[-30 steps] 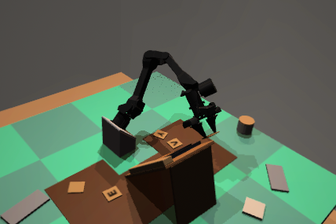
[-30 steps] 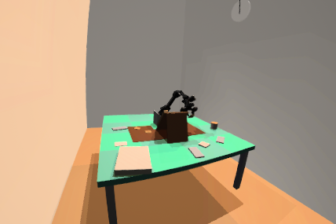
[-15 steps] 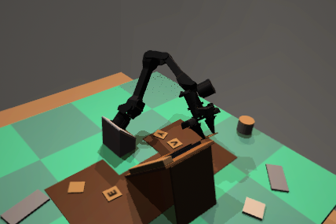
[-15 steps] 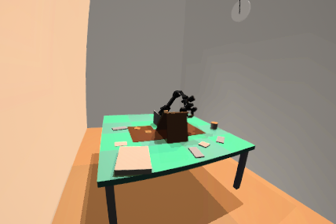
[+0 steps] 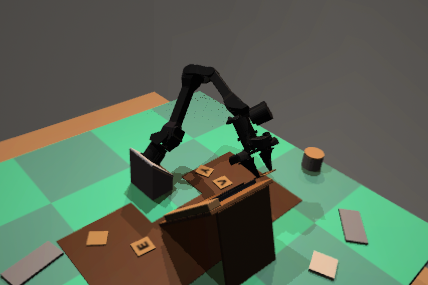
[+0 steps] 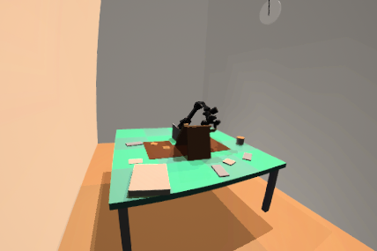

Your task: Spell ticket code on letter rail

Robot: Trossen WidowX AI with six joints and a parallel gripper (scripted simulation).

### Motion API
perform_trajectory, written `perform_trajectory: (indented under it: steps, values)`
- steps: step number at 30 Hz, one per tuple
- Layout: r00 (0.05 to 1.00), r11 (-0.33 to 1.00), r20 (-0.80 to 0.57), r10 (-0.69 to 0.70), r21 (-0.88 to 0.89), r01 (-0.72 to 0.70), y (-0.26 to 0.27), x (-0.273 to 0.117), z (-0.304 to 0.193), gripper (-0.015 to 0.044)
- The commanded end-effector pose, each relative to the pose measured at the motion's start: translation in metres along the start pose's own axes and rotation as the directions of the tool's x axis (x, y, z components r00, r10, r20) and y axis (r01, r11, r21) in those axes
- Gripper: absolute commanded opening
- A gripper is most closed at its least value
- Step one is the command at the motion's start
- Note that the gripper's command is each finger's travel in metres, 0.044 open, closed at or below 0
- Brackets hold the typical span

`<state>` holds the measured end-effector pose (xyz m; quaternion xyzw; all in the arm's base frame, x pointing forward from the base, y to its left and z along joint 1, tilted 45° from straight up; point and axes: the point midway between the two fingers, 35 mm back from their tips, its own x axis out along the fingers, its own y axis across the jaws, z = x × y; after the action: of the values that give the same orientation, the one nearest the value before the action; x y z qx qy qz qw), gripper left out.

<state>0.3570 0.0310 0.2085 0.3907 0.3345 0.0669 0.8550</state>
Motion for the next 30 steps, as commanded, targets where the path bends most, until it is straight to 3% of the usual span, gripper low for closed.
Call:
perform_trajectory:
  steps: [1,30]
  values:
    - [1.0,1.0,-0.007,0.0,-0.003,0.0,-0.004,0.001,-0.002,0.0]
    - [1.0,1.0,-0.007,-0.001,-0.003,0.001,-0.018,0.001,-0.002,0.0]
